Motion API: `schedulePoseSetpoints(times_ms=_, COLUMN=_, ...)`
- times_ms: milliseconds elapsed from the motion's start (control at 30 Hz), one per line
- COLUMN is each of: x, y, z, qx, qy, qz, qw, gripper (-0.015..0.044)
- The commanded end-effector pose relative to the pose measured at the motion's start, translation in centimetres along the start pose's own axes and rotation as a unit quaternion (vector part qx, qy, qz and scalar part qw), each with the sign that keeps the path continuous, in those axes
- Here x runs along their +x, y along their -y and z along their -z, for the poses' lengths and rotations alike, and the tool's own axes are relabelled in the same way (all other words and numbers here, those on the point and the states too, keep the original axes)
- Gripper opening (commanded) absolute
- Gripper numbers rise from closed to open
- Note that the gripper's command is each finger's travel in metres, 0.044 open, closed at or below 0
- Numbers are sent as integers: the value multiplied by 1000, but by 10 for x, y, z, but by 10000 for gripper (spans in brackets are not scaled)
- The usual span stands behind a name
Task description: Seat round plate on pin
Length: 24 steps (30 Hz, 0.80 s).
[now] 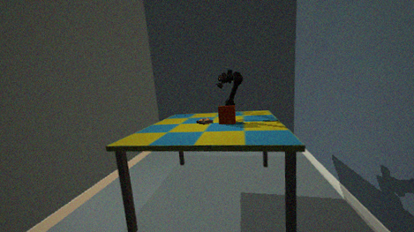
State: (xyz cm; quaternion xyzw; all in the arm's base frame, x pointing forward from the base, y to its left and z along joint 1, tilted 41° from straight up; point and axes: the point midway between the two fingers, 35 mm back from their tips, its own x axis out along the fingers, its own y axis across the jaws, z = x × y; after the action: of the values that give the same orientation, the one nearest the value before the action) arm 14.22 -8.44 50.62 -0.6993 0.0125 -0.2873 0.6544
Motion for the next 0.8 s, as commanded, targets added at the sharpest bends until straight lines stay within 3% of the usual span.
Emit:
schedulePoseSetpoints(times_ms=0, x=2, y=-3, z=1, qx=9, qy=0, qz=-4, qw=1000, gripper=374)
schedulePoseSetpoints(times_ms=167, x=53, y=-79, z=16, qx=213, qy=-21, qz=-128, qw=968, gripper=243)
schedulePoseSetpoints(times_ms=300, x=67, y=-110, z=7, qx=281, qy=-24, qz=-175, qw=943, gripper=138)
schedulePoseSetpoints(times_ms=467, x=88, y=-186, z=-16, qx=385, qy=-69, qz=-285, qw=875, gripper=6)
schedulePoseSetpoints(times_ms=767, x=77, y=-319, z=-80, qx=442, qy=-204, qz=-461, qw=742, gripper=0)
